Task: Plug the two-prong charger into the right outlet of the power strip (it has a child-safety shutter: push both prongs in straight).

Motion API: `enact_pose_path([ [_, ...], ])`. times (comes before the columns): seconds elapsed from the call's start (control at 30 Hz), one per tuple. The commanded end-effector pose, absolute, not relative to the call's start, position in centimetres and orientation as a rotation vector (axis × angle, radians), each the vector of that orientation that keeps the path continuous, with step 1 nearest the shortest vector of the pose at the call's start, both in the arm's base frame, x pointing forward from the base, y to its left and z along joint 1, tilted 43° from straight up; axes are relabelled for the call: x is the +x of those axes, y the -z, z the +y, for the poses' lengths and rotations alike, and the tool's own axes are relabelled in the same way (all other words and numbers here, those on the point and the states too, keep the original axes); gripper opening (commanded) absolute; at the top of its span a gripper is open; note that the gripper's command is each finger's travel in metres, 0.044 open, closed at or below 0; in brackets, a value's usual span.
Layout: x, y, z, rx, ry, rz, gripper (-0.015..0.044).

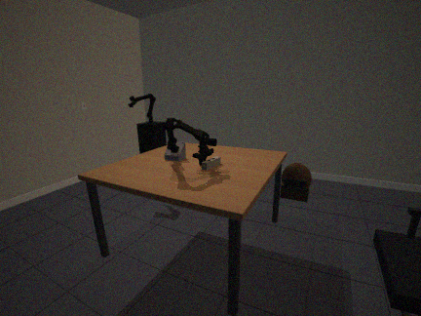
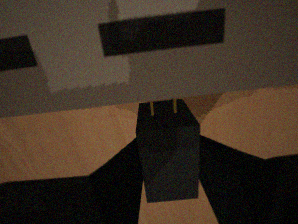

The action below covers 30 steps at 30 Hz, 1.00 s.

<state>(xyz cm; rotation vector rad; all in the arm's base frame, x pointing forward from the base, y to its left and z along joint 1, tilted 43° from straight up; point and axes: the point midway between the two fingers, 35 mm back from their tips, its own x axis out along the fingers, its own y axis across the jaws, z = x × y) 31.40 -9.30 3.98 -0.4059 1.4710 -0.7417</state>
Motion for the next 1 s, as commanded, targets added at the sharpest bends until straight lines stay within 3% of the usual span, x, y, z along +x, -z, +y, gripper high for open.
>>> enact_pose_path([
  [0.0, 31.41, -4.01, -9.33, -0.414, 0.739, 1.475, 0.0000],
  [0.97, 32.24, -4.14, -9.46, -0.414, 0.739, 1.474, 0.0000],
])
